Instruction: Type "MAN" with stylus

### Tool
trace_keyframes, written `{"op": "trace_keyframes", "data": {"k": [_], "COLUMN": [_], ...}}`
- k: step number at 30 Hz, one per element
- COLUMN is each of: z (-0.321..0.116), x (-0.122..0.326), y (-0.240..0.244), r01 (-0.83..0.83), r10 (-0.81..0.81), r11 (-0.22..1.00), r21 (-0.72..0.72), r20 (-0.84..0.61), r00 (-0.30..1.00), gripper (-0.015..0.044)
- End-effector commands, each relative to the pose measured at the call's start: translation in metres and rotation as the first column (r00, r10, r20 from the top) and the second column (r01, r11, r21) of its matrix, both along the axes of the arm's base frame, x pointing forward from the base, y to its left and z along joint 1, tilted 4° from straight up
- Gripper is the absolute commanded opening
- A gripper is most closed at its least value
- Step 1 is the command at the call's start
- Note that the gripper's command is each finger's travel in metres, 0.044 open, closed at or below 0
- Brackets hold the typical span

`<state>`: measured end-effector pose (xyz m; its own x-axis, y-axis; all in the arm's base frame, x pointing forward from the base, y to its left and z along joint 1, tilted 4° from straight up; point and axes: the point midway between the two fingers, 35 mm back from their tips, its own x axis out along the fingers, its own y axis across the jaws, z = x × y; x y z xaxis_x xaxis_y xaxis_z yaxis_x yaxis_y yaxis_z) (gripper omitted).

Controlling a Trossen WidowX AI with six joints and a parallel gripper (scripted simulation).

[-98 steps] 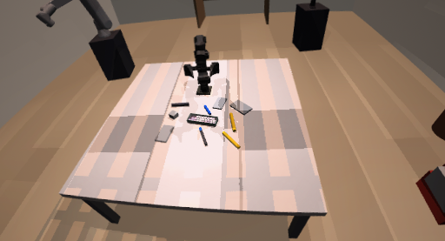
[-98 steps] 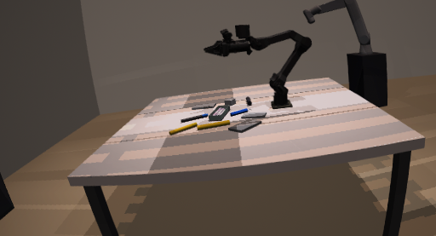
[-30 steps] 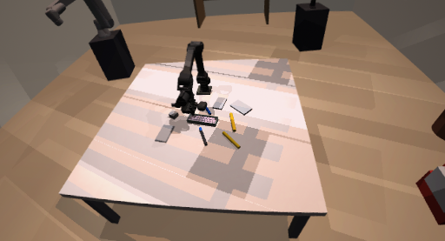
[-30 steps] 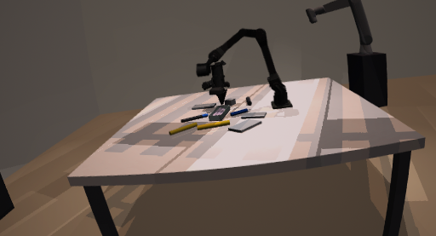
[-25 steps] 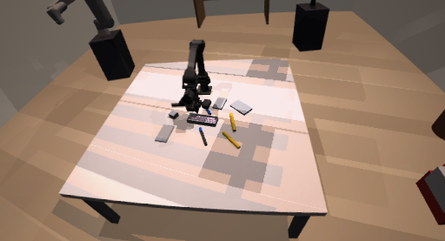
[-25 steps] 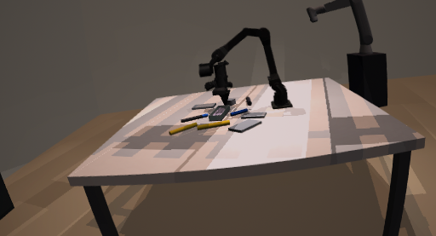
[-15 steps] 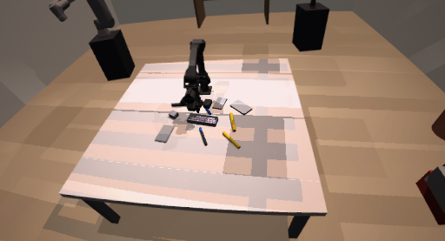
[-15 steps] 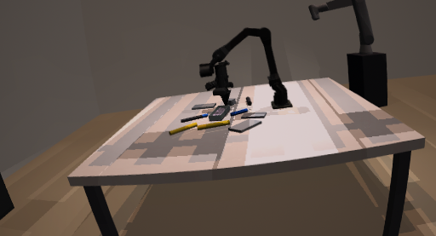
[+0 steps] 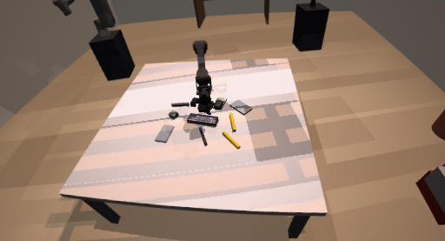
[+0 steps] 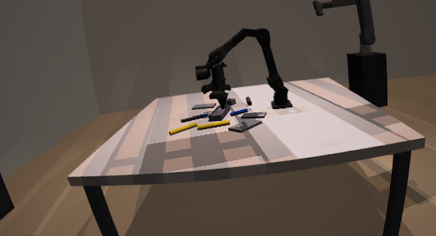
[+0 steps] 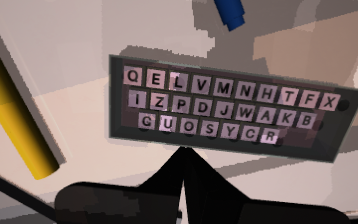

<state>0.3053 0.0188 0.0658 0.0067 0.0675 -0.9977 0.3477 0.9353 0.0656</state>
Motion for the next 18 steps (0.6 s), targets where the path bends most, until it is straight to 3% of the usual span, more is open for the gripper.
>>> {"op": "trace_keyframes", "data": {"k": [1, 6, 17, 18], "z": [0.003, 0.058, 0.057, 0.057], "x": [0.001, 0.001, 0.001, 0.001], "y": [0.001, -0.003, -0.002, -0.002], "r01": [0.002, 0.002, 0.005, 0.005], "r10": [-0.002, -0.002, -0.005, -0.005], "r11": [1.0, 1.0, 1.0, 1.0], "r21": [0.001, 0.0, 0.0, 0.0], "r20": [0.001, 0.001, 0.007, 0.006], "r00": [1.0, 1.0, 1.0, 1.0], "gripper": [0.0, 0.0, 0.0, 0.0026]}}
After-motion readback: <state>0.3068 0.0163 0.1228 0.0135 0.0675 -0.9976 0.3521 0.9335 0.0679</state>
